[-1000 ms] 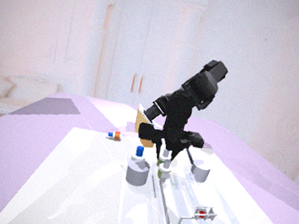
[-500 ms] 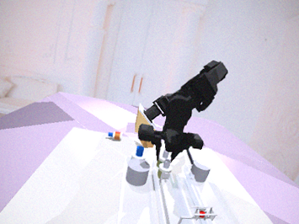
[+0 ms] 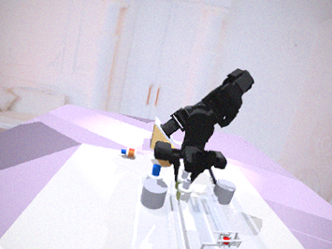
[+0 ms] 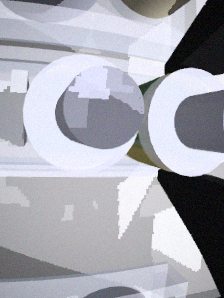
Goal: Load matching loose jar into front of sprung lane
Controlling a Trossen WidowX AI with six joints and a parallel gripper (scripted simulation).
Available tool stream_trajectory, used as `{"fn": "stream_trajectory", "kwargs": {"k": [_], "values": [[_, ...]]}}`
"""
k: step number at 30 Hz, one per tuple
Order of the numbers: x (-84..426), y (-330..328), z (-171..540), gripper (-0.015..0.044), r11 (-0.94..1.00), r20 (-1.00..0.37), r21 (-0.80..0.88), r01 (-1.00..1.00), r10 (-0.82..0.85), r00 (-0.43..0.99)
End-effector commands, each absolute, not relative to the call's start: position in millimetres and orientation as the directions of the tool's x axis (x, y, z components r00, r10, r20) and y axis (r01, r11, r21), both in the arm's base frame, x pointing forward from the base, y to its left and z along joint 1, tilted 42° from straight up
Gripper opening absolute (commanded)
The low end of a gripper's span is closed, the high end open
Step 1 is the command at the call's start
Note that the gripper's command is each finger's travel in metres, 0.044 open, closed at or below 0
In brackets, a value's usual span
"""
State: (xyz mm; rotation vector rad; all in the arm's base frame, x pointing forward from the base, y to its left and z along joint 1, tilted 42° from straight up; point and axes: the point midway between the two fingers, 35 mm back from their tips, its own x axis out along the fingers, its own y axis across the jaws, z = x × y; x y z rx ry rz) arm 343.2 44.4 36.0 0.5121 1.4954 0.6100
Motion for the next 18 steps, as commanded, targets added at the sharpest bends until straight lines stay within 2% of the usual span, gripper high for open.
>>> {"fn": "stream_trajectory", "kwargs": {"k": [1,18], "values": [[345.5,47.3,35.8,0.0000,0.747,-0.749,0.662,-0.063,0.662,-0.013],[344.6,50.4,32.4,0.0000,0.747,-0.749,0.662,-0.063,0.662,-0.013]]}}
